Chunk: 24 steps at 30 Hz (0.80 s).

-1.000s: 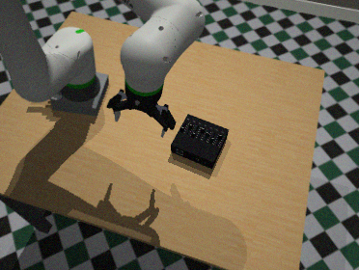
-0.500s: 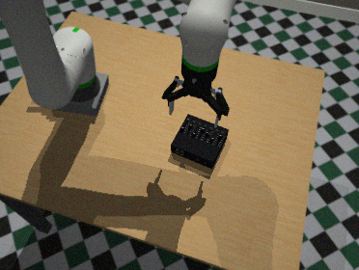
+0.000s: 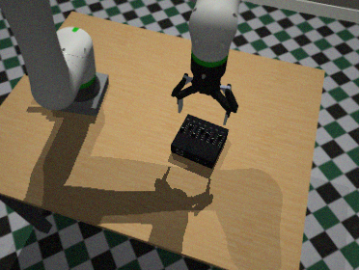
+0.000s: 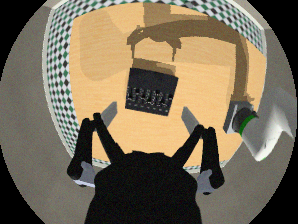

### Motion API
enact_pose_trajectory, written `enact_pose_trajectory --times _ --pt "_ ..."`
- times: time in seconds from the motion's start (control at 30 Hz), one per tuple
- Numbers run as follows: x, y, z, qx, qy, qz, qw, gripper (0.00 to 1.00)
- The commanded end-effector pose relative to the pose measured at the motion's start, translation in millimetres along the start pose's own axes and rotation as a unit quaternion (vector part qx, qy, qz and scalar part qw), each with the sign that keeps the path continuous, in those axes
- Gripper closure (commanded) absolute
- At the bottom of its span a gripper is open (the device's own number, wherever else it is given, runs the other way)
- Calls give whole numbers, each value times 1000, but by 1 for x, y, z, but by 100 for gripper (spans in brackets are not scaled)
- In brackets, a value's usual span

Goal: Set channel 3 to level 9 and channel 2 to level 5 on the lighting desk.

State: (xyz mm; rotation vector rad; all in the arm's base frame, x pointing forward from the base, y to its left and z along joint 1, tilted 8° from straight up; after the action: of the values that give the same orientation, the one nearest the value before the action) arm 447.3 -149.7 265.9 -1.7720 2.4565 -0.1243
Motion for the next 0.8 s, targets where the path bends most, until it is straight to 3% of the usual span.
enact_pose_trajectory --times 0.0,0.1,0.13,0.17,0.23,0.3,0.77 --pt "-1 0 0 0 0 1 1000 0" --pt "-44 1 22 -9 -15 36 999 0" --pt "-44 1 22 -9 -15 36 999 0" --pt "-67 3 33 -15 -23 55 998 0" --pt "-67 3 33 -15 -23 55 998 0" --pt "-102 10 50 -25 -32 85 996 0" --pt "-111 12 53 -28 -34 92 995 0"
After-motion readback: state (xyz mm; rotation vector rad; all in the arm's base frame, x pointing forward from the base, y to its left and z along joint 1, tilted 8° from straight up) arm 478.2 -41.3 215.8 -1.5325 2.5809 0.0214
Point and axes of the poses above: the point where the finger pads meet when closed, its own z axis out along the fingers, its own y axis across the jaws, x = y × z, the point moved 7 cm from there along -z, back along the fingers, and after that the axes turned 9 degrees about z, right-handed, at the moved point
